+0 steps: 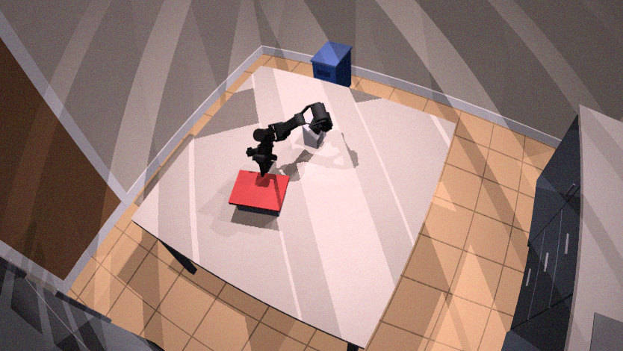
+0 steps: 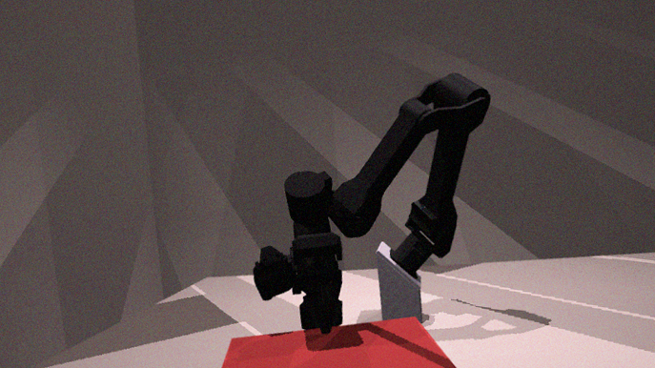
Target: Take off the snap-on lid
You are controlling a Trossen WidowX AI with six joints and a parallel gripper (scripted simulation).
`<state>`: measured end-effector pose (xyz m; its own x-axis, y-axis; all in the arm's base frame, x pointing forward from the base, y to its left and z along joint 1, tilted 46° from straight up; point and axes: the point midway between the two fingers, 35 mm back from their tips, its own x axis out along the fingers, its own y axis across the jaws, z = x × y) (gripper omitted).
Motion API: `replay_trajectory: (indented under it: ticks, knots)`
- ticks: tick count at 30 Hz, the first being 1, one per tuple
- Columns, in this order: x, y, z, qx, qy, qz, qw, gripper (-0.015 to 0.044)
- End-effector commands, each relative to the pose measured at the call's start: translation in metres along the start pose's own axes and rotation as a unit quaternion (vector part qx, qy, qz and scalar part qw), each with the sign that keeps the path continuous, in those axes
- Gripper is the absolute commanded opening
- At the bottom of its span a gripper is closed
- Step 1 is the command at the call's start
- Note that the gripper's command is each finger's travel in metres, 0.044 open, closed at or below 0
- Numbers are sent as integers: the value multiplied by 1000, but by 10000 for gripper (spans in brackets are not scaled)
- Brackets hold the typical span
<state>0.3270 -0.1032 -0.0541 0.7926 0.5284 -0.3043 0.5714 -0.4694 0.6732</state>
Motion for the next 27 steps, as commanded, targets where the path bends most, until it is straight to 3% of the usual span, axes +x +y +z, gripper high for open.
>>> replay_trajectory:
  ticks: [1,27]
  knots:
    - [-4,4,0,-2,1,6,1000,0]
    - [-8,7,0,-2,1,6,1000,0]
